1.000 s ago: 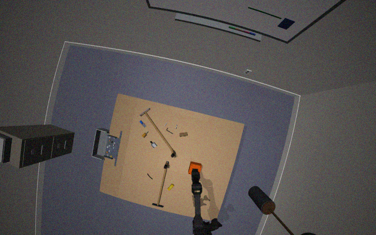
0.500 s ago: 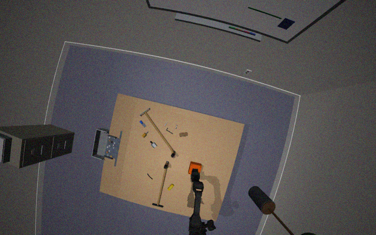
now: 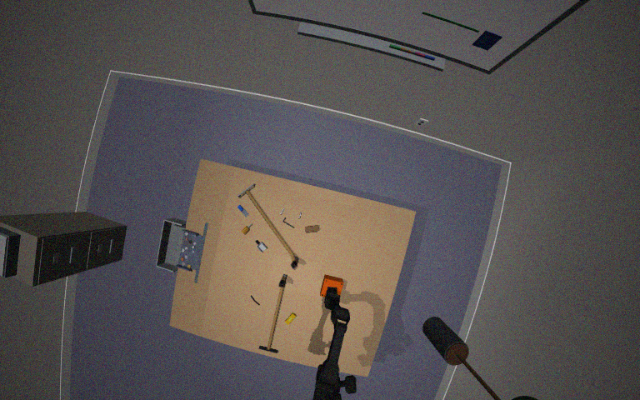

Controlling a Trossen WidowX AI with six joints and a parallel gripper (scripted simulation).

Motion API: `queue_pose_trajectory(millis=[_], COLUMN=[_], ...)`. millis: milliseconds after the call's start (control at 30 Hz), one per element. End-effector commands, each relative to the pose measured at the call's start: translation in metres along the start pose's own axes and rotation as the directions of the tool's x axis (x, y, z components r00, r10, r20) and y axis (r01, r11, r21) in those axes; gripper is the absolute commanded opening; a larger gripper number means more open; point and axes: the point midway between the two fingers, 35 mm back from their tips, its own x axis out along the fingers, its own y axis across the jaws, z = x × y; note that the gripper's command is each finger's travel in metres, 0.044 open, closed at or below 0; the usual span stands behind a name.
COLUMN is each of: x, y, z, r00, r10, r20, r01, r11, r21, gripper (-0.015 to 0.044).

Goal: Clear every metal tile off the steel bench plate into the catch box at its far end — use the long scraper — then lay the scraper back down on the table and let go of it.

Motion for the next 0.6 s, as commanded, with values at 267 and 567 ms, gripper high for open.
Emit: queue_pose_trajectory(millis=[267,567], x=[-0.023,-0.043], y=[-0.039,-0.064], z=[-0.003,-0.007], r00=[0.978,0.937], r10=[-0.201,-0.341], r20=[0.047,0.073], r01=[0.199,0.334], r11=[0.979,0.939], r21=[0.046,0.085], gripper=[0.0440,0.0440])
